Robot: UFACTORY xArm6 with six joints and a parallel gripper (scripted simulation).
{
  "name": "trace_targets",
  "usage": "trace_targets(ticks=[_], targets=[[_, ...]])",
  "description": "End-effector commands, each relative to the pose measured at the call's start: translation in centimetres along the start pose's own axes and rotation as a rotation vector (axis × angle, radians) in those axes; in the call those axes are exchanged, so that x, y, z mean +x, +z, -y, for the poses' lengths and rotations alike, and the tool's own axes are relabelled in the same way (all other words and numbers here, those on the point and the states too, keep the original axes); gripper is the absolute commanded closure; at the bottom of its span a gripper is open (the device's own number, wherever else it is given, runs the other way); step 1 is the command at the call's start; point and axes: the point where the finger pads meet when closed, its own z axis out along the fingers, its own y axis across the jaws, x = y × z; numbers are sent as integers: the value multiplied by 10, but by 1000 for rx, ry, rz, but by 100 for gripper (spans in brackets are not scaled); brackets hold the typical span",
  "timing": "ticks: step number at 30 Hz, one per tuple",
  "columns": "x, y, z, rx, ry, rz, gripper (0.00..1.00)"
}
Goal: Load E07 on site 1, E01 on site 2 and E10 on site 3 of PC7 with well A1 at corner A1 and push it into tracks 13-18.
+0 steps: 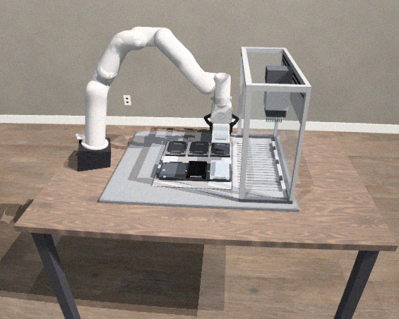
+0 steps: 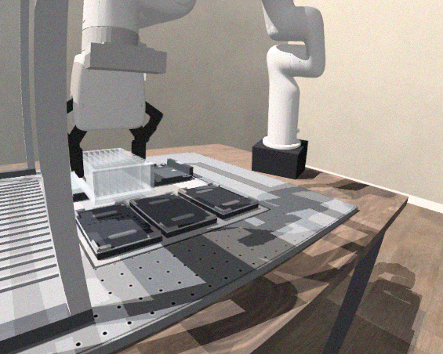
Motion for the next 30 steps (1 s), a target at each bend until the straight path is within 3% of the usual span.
trace_targets(ticks=[1, 30], targets=[[0, -8, -1, -4, 0, -1, 100], [0, -51, -1, -4, 0, -1, 100]])
